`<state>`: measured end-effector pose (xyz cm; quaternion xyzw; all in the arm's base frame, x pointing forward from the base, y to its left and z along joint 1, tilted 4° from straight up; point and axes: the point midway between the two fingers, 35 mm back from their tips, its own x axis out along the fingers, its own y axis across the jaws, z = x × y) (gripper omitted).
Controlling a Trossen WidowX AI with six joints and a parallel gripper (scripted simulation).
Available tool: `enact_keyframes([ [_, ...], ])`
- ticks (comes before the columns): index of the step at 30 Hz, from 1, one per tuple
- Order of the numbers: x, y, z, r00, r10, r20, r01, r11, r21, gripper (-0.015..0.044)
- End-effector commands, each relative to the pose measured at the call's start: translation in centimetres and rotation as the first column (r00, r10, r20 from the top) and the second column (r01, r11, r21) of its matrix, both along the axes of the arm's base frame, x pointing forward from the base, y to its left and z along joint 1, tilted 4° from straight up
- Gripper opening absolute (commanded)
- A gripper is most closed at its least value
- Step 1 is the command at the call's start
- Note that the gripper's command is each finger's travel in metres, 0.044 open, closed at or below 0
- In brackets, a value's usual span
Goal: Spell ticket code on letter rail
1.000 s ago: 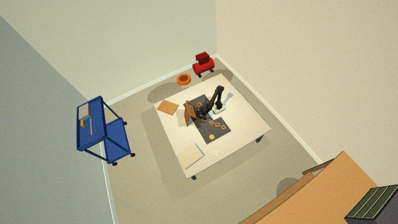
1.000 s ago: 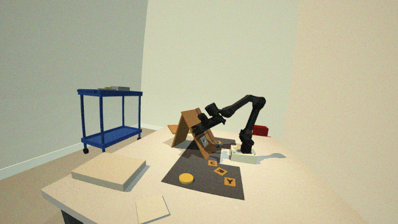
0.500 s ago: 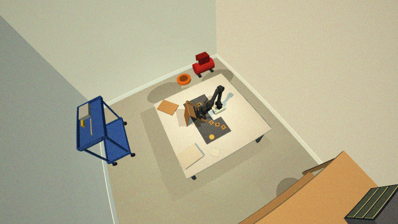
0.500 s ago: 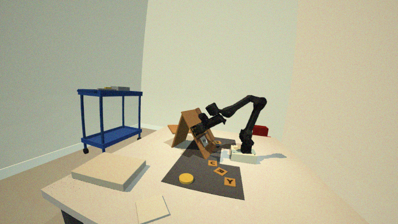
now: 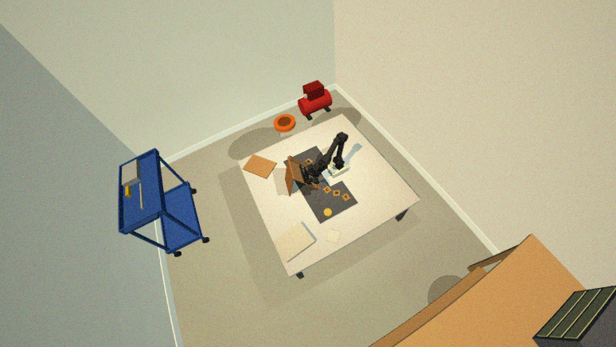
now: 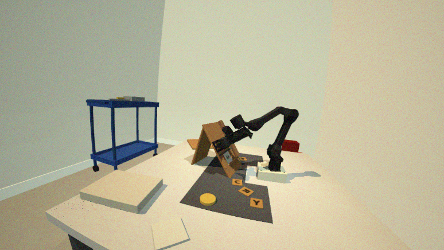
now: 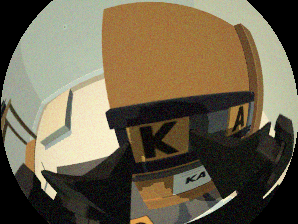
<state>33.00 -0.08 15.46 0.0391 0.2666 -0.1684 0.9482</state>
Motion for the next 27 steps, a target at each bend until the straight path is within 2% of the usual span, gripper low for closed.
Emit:
enact_keyframes([
  [1,-0.2,-0.2,0.0,1.0,0.002,0.002,-0.002,1.0,-0.001,0.0],
  [27,-0.6,-1.6,0.1,1.0,0.002,0.002,-0.002,1.0,-0.002,0.0],
])
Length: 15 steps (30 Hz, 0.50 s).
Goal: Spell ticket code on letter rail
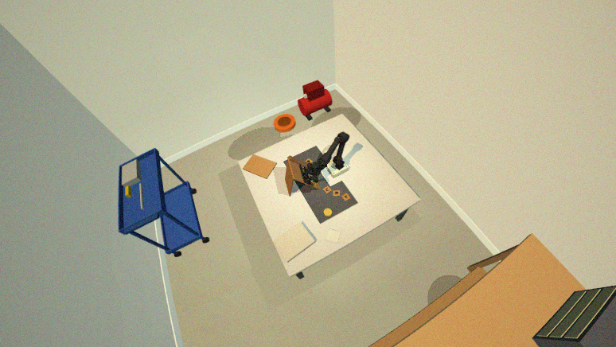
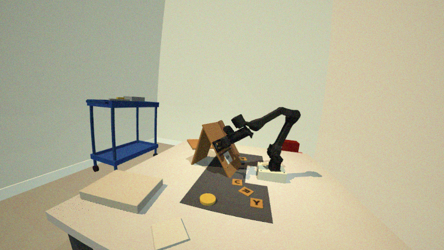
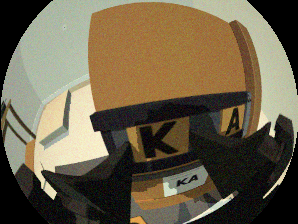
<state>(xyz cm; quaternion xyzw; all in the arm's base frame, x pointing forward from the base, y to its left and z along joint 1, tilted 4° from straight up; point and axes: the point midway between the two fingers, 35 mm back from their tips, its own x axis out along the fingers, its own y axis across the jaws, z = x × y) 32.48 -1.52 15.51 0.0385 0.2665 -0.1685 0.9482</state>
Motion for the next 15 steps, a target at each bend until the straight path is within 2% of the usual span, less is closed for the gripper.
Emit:
enact_keyframes([
  [1,-0.15,-0.22,0.0,1.0,0.002,0.002,-0.002,1.0,-0.001,0.0],
  [15,-0.39,-0.94,0.01,1.0,0.002,0.002,-0.002,1.0,-0.002,0.0],
])
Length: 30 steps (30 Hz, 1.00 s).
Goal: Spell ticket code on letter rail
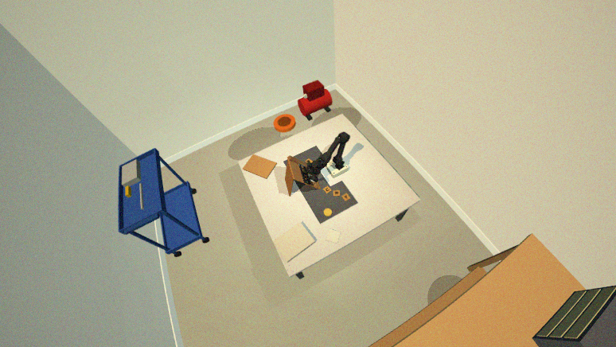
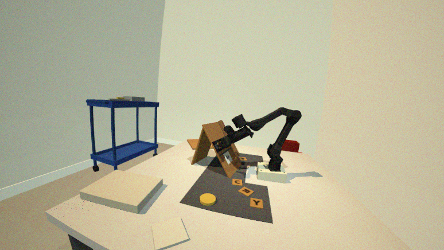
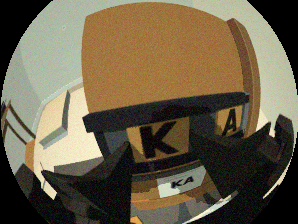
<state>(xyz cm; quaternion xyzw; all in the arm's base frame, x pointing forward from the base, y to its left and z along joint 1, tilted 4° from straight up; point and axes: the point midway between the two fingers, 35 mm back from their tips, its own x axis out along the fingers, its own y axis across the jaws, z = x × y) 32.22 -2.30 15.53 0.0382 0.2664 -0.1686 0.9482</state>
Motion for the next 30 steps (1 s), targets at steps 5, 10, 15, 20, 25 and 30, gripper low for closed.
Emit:
enact_keyframes([
  [5,-0.2,-0.4,0.0,1.0,0.002,0.001,-0.002,1.0,-0.002,0.0],
  [10,-0.3,-0.7,0.0,1.0,0.002,0.001,-0.002,1.0,-0.002,0.0],
  [15,-0.4,-0.9,0.0,1.0,0.002,0.001,-0.002,1.0,-0.002,0.0],
  [20,-0.5,-1.1,0.0,1.0,0.002,0.001,-0.002,1.0,-0.002,0.0],
  [25,-0.6,-1.4,0.0,1.0,0.002,0.001,-0.002,1.0,-0.003,0.0],
  [30,-0.6,-1.6,0.0,1.0,0.002,0.001,-0.002,1.0,-0.003,0.0],
])
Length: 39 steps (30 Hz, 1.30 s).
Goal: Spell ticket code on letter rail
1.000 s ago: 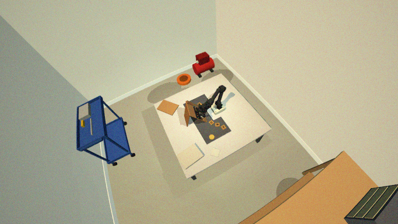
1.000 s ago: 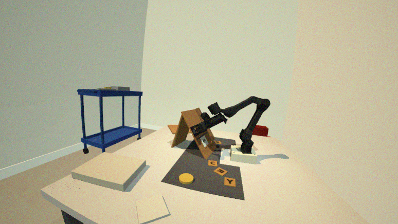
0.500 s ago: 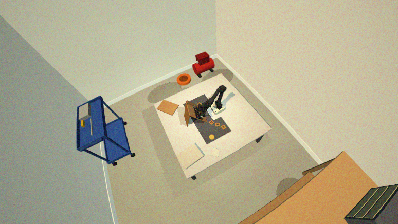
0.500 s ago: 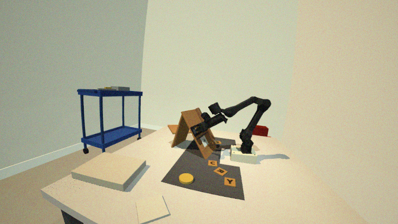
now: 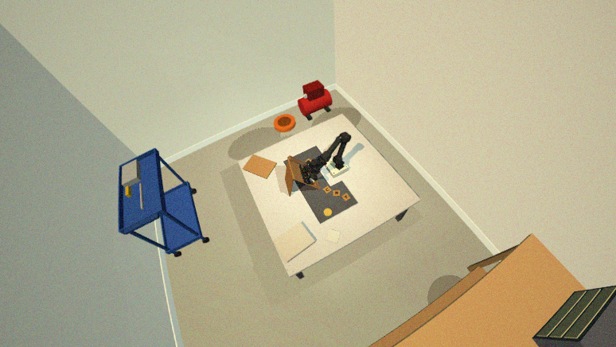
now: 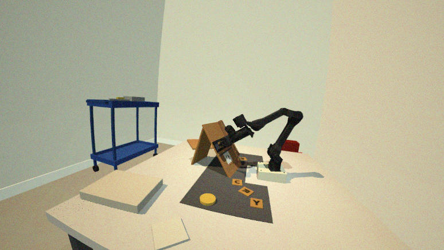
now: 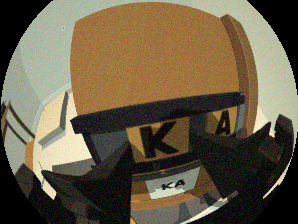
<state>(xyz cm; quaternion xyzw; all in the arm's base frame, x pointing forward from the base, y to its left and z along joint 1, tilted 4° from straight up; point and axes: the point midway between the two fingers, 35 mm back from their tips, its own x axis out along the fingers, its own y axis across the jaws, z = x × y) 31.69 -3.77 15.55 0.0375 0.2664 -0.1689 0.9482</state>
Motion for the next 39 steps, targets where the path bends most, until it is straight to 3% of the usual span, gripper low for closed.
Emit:
enact_keyframes([
  [1,-0.1,-0.2,0.0,1.0,0.002,0.001,-0.002,1.0,-0.002,0.0],
  [26,-0.5,-1.3,0.0,1.0,0.002,0.001,-0.002,1.0,-0.003,0.0],
  [37,-0.8,-1.1,0.3,1.0,0.002,0.001,-0.002,1.0,-0.003,0.0289],
  [39,-1.0,-1.0,0.4,1.0,0.002,0.001,-0.002,1.0,-0.003,0.0295],
])
